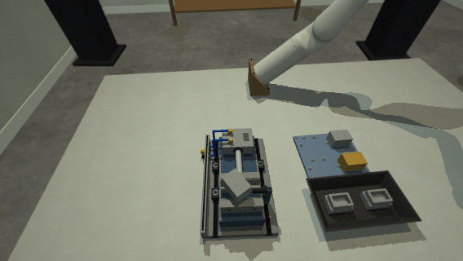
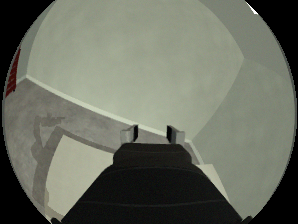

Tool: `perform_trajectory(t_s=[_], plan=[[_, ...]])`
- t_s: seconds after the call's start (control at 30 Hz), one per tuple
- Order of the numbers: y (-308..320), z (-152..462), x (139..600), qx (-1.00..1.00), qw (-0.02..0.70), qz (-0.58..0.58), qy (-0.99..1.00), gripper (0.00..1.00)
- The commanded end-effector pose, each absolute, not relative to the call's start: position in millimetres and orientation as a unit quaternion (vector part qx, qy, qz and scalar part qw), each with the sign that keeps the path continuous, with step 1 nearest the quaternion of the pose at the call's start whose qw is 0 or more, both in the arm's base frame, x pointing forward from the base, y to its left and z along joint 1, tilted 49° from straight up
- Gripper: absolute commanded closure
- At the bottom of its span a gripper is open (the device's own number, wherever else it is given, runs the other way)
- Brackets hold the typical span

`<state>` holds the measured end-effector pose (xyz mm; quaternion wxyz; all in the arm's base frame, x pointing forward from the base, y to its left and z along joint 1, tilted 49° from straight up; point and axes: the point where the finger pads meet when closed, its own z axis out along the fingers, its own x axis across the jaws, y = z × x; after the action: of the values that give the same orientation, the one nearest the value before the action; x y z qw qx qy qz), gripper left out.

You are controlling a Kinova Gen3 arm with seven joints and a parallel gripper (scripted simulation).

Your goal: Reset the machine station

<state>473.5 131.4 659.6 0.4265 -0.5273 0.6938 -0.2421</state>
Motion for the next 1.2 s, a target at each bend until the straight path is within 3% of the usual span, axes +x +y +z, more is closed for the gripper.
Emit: perform_trajectory(t_s=[0.0,1.17], plan=[[109,651,473,-0.525,0.420,-0.236,0.702,0.00],[36,582,467,-0.546,0.383,-0.181,0.723,0.00]])
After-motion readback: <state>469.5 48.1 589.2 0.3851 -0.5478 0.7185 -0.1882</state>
